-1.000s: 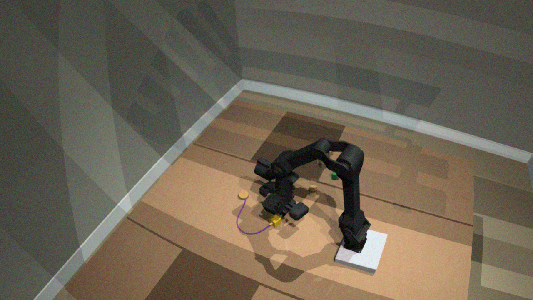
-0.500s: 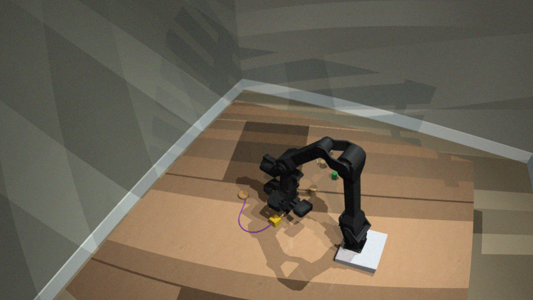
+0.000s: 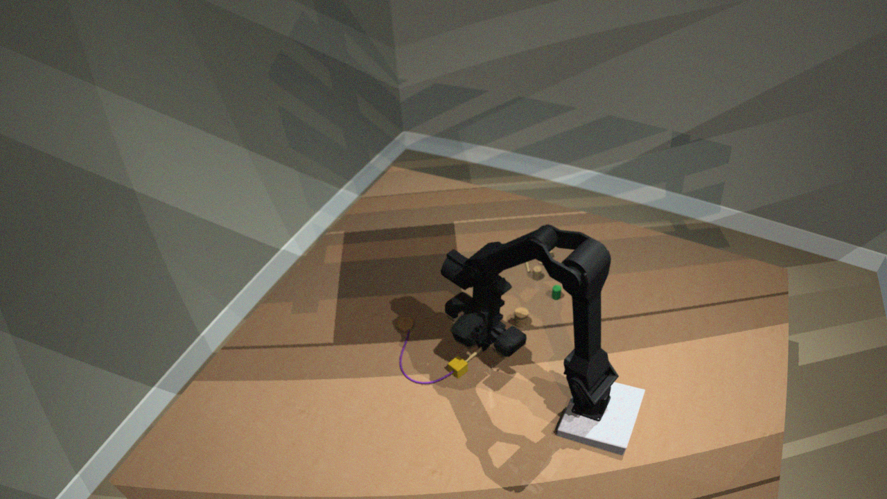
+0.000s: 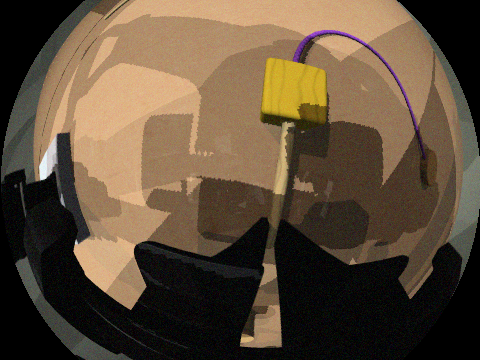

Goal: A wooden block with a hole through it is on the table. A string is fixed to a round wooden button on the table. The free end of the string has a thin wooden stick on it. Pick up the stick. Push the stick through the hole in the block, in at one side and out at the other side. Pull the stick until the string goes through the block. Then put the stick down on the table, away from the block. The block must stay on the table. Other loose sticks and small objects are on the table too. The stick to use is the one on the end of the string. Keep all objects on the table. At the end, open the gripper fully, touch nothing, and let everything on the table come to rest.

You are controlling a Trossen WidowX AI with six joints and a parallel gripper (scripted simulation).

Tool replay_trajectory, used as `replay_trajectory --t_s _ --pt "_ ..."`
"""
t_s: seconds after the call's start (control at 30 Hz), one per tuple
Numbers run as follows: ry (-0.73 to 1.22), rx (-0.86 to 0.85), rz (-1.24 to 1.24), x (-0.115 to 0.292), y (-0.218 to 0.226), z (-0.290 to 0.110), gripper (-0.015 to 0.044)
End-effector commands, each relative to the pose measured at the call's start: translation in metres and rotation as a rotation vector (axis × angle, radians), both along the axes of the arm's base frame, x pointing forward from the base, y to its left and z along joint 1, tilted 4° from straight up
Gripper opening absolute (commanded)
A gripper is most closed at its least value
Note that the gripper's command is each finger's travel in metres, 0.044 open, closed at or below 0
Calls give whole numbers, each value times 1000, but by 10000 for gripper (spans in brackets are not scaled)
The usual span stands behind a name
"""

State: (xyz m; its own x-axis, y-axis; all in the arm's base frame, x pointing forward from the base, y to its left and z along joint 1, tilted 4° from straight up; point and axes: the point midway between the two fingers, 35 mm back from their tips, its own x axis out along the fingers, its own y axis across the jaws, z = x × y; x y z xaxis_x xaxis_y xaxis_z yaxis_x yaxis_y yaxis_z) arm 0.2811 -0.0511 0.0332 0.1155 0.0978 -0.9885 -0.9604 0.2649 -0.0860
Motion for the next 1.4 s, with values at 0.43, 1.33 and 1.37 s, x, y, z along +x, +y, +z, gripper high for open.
replay_trajectory --t_s 0.43,1.33,1.37 --pt "-6 0 0 -7 -22 -1 0" --pt "17 4 0 -14 -54 -14 0" --pt "17 4 0 -14 -54 -14 0"
